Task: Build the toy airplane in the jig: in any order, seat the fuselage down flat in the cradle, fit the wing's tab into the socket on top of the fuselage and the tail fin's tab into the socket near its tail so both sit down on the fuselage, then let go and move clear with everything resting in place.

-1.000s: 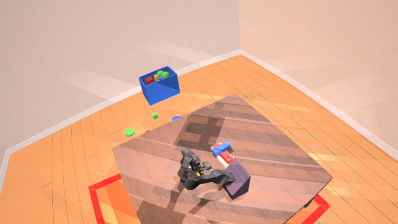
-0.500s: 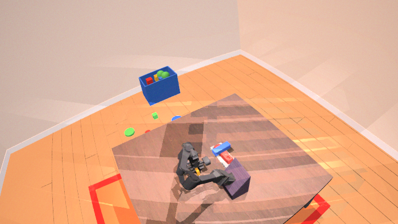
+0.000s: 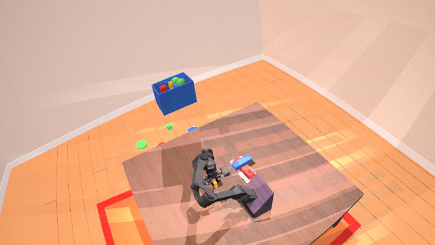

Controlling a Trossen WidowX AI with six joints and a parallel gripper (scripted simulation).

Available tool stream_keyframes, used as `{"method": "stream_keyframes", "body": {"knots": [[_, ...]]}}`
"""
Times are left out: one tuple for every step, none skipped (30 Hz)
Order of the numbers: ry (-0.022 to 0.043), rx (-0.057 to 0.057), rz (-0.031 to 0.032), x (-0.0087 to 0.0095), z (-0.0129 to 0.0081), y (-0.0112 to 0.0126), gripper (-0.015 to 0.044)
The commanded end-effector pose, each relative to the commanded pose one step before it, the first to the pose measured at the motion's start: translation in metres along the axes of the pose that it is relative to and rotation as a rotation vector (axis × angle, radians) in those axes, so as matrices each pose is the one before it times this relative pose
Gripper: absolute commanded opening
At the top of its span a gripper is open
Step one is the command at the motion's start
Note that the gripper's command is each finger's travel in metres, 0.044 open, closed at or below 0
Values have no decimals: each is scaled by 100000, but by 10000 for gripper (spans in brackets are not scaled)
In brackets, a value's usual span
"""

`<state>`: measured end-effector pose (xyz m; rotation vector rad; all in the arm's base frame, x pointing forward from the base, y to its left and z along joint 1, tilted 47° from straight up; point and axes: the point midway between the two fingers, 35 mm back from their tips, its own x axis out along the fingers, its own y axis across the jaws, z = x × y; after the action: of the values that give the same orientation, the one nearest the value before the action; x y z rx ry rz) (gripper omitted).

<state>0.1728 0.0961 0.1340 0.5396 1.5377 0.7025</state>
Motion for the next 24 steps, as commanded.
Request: {"method": "stream_keyframes", "body": {"knots": [[80, 498, 74, -1353, 33, -80, 0], [2, 51, 183, -310, -50, 24, 0], [-1, 48, 198, -311, -53, 28, 0], [-5, 46, 213, -311, -56, 32, 0], [-8, 43, 227, -311, -59, 36, 0], [-13, 41, 242, -311, -62, 41, 0], [-17, 38, 256, -311, -65, 45, 0], [-22, 35, 270, -310, -68, 49, 0], [-22, 26, 231, -253, -58, 43, 0], [-15, 15, 143, -152, -35, 28, 0], [-5, 5, 49, -51, -12, 9, 0], [-7, -25, -18, 1, 32, -43, 0], [-20, -76, -52, 4, 96, -130, 0], [-33, -126, -86, 6, 159, -218, 0], [-38, -153, -102, 9, 188, -266, 0], [-37, -153, -100, 10, 184, -269, 0], [-35, -153, -98, 11, 181, -272, 0], [-33, -154, -96, 12, 177, -274, 0], [-32, -154, -94, 14, 173, -277, 0], [-30, -154, -92, 15, 169, -279, 0], [-29, -155, -90, 16, 165, -282, 0], [-92, -84, 148, 21, 134, -260, 0], [-94, -85, 151, 22, 130, -263, 0], [-96, -86, 153, 22, 127, -264, 0]]}}
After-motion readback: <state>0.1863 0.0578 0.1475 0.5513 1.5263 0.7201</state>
